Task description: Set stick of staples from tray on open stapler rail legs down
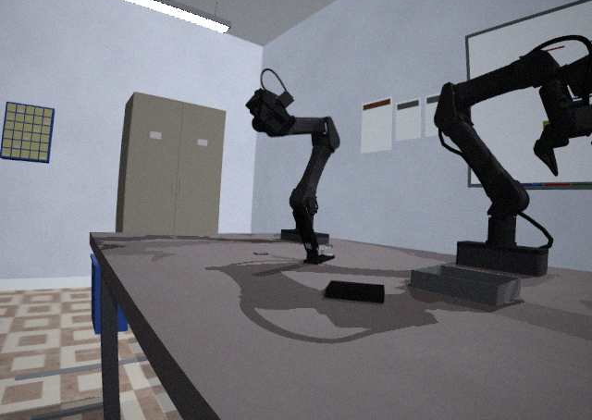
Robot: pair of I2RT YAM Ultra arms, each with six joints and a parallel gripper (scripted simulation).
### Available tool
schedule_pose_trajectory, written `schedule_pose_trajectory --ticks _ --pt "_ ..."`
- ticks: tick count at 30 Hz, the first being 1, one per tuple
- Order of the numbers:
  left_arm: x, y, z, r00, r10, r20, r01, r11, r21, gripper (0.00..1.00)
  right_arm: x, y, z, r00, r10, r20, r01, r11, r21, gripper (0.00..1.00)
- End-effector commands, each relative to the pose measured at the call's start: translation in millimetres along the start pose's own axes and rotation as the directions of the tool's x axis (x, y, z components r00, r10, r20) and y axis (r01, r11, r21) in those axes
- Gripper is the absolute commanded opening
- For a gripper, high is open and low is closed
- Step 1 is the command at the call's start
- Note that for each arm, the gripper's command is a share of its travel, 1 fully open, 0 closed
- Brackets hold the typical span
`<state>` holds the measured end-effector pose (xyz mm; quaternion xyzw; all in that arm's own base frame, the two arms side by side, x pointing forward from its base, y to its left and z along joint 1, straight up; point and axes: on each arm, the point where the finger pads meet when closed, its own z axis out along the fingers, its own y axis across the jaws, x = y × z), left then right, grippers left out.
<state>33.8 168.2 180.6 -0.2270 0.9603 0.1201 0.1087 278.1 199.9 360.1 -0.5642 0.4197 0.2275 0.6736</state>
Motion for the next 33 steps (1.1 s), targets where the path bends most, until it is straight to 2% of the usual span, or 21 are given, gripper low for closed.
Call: schedule_pose_trajectory --ticks 1,18,24,32,33 --pt "-1 2 -2 1.0 0.001 0.006 -0.001 1.0 -0.009 1.0 -4 -2 0 1.0 -0.012 0.005 0.012 1.0 0.003 1.0" --pt "-1 2 -2 1.0 0.001 0.006 -0.001 1.0 -0.009 1.0 -4 -2 0 1.0 -0.012 0.005 0.012 1.0 0.003 1.0" --pt "-12 -8 4 0.997 -0.069 0.044 0.069 0.998 0.0 1.0 15 -6 15 0.981 0.176 -0.083 -0.17 0.983 0.069 1.0" --pt "-37 -48 23 0.992 -0.079 0.101 0.073 0.996 0.057 1.0 17 39 77 0.875 0.437 -0.21 -0.432 0.899 0.07 1.0" --pt "-37 -48 23 0.992 -0.079 0.101 0.073 0.996 0.057 1.0 17 39 77 0.875 0.437 -0.21 -0.432 0.899 0.07 1.0"
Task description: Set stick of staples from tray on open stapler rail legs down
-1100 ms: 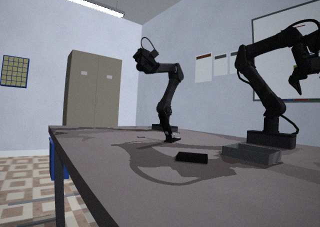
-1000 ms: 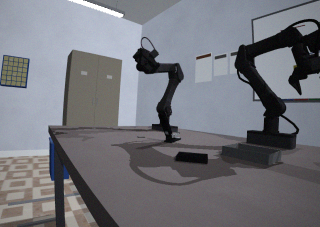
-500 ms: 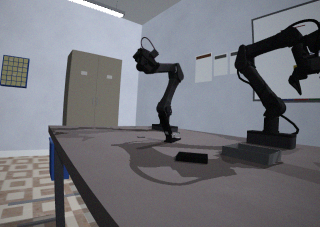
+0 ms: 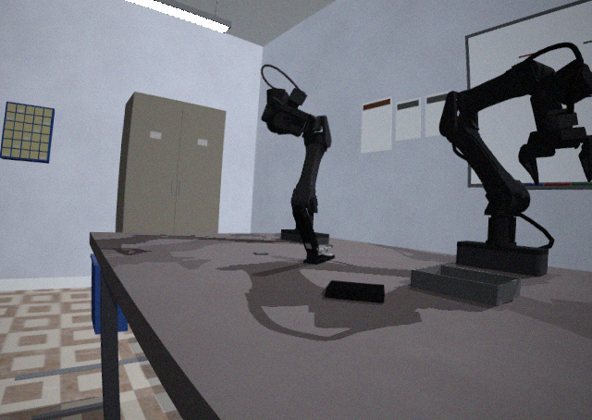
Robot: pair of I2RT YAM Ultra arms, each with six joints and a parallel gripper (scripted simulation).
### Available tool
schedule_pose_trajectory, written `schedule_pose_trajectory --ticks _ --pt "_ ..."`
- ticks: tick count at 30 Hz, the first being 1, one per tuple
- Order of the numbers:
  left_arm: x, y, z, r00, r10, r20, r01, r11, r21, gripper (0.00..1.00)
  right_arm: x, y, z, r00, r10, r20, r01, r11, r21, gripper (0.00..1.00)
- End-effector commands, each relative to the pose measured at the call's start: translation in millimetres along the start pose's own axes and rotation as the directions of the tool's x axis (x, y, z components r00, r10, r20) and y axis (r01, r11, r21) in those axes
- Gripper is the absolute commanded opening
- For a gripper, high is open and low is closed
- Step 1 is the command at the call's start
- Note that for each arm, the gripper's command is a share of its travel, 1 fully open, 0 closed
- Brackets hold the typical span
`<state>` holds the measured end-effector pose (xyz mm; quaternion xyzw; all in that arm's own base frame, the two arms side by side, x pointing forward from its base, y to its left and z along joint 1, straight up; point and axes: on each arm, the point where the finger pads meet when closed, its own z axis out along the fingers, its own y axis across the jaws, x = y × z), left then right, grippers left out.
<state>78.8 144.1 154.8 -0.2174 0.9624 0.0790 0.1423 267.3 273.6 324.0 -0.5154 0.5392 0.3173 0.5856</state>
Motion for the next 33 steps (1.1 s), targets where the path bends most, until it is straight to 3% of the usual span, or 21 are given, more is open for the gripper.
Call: schedule_pose_trajectory --ticks 1,6,16,18,27,33 --pt "-15 -2 -1 0.995 -0.073 0.061 0.076 0.996 -0.043 1.0 1 -11 10 0.988 0.126 -0.089 -0.118 0.989 0.091 1.0" --pt "-37 -23 16 0.986 -0.11 0.128 0.112 0.994 -0.005 1.0 11 30 43 0.942 0.264 -0.208 -0.247 0.963 0.104 1.0" --pt "-83 -79 54 0.972 -0.078 0.219 0.053 0.992 0.117 1.0 15 117 75 0.862 0.338 -0.378 -0.321 0.941 0.109 1.0" --pt "-83 -79 54 0.972 -0.078 0.219 0.053 0.992 0.117 1.0 15 117 75 0.862 0.338 -0.378 -0.321 0.941 0.109 1.0" --pt "-100 -174 83 0.957 0.102 0.271 -0.174 0.951 0.257 1.0 7 185 81 0.834 0.307 -0.458 -0.308 0.948 0.074 1.0" --pt "-97 -182 88 0.959 0.133 0.251 -0.201 0.943 0.265 1.0 0 187 82 0.845 0.3 -0.442 -0.308 0.95 0.055 1.0"
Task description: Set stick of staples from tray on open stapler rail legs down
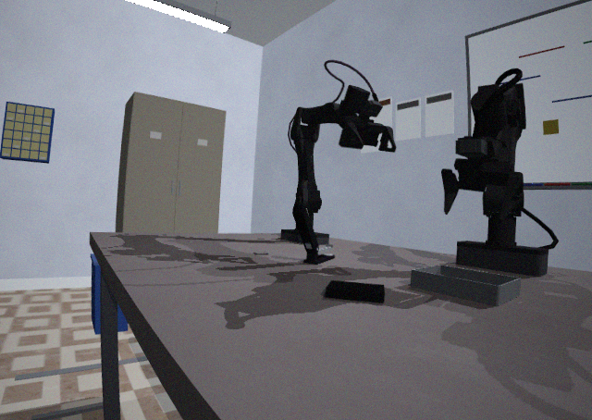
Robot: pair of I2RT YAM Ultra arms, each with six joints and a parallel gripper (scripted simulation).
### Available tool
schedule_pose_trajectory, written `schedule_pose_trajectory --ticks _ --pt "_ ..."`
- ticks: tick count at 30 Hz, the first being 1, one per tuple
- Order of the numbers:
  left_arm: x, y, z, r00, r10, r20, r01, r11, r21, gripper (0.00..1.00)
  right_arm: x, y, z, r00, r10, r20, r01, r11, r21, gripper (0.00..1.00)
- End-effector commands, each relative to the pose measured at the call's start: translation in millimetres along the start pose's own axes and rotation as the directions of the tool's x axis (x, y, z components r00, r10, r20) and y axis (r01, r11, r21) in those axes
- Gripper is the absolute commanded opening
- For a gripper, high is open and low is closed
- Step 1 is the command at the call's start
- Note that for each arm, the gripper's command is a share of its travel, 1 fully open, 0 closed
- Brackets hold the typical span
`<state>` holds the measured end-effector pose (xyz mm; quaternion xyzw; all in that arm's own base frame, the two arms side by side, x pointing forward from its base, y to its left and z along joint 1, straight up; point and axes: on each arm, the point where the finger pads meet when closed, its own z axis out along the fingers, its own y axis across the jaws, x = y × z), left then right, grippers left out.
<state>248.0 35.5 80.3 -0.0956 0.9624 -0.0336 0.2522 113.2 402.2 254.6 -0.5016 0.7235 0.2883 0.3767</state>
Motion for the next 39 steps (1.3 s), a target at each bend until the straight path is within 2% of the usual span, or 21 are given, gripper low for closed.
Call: schedule_pose_trajectory --ticks 1,23,28,34,36,39 --pt "-16 0 3 0.999 -0.005 0.049 0.006 1.0 -0.014 1.0 -10 -5 -5 1.0 0.02 0.01 -0.02 0.999 0.028 1.0" --pt "-20 2 3 0.998 0.006 0.063 -0.004 1.0 -0.026 1.0 -10 -5 -6 1.0 0.02 0.011 -0.02 0.999 0.028 1.0" --pt "-27 11 4 0.979 0.199 0.048 -0.194 0.976 -0.097 1.0 -10 -5 -6 1.0 0.02 0.011 -0.02 0.999 0.028 1.0" --pt "-32 19 15 0.886 0.462 -0.053 -0.464 0.872 -0.159 1.0 -10 -5 -6 1.0 0.02 0.011 -0.02 0.999 0.028 1.0" --pt "-32 19 15 0.886 0.462 -0.053 -0.464 0.872 -0.159 1.0 -10 -5 -6 1.0 0.02 0.011 -0.02 0.999 0.028 1.0" --pt "-35 23 21 0.801 0.588 -0.117 -0.599 0.782 -0.174 1.0 -10 -5 -6 1.0 0.02 0.011 -0.02 0.999 0.028 1.0"
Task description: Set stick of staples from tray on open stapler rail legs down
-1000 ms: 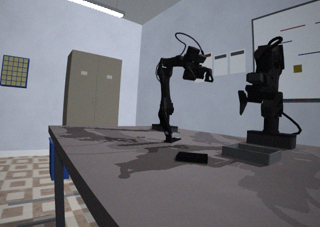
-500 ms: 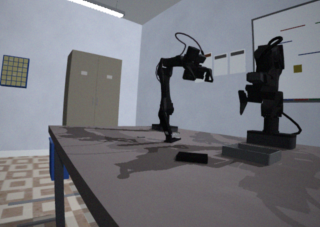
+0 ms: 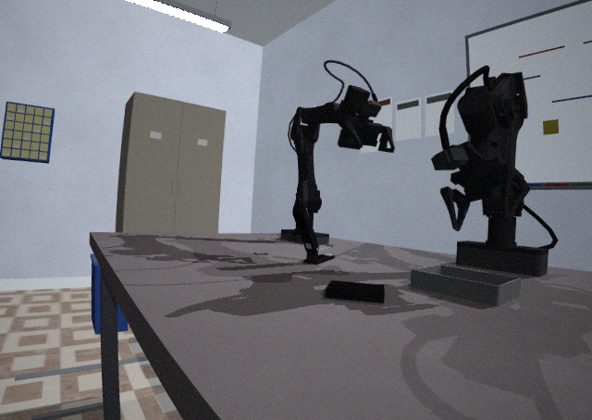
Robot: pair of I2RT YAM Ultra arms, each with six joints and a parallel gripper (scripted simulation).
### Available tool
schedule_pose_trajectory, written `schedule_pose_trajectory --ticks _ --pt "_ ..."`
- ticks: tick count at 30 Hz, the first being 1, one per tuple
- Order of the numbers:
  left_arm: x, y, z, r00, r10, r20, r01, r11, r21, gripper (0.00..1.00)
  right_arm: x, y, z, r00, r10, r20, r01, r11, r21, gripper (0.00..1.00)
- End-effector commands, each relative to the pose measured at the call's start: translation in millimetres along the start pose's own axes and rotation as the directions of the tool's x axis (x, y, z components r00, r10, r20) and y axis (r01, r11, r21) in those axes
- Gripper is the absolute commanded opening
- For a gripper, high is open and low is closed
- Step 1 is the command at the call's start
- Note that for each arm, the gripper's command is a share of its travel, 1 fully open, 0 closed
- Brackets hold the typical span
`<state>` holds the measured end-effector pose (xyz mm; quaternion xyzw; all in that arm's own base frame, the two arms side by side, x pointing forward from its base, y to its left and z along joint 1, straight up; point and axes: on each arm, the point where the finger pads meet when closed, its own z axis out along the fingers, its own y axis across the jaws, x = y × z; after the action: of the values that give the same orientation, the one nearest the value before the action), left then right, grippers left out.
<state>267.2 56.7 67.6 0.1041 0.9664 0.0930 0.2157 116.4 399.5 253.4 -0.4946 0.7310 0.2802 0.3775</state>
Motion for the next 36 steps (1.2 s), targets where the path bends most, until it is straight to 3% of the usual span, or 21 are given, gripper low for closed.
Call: schedule_pose_trajectory --ticks 1,6,12,14,15,21,29,31,36 --pt "-17 14 3 0.973 0.231 -0.016 -0.231 0.97 -0.069 1.0 -11 -1 -5 1.0 0.009 0.019 -0.009 1.0 0.005 1.0" --pt "-18 18 11 0.902 0.422 -0.088 -0.429 0.9 -0.083 1.0 -11 -1 -5 1.0 0.009 0.019 -0.009 1.0 0.005 1.0" --pt "-21 23 22 0.76 0.625 -0.179 -0.643 0.763 -0.069 1.0 -11 -1 -5 1.0 0.009 0.019 -0.009 1.0 0.005 1.0" --pt "-21 23 22 0.76 0.625 -0.179 -0.643 0.763 -0.069 1.0 -11 -1 -5 1.0 0.009 0.019 -0.009 1.0 0.005 1.0" --pt "-21 25 23 0.729 0.656 -0.195 -0.677 0.733 -0.065 1.0 -11 -1 -5 1.0 0.009 0.019 -0.009 1.0 0.005 1.0" --pt "-24 29 35 0.49 0.823 -0.286 -0.859 0.513 0.003 1.0 -11 -1 -5 1.0 0.009 0.019 -0.009 1.0 0.005 1.0" --pt "-28 34 48 0.156 0.922 -0.355 -0.968 0.214 0.129 1.0 -11 -1 -5 1.0 0.009 0.019 -0.009 1.0 0.005 1.0" --pt "-28 34 48 0.156 0.922 -0.355 -0.968 0.214 0.129 1.0 -11 -1 -5 1.0 0.009 0.019 -0.009 1.0 0.005 1.0" --pt "-24 32 57 -0.101 0.934 -0.344 -0.965 -0.008 0.263 1.0 -11 -1 -5 1.0 0.009 0.019 -0.009 1.0 0.005 1.0"
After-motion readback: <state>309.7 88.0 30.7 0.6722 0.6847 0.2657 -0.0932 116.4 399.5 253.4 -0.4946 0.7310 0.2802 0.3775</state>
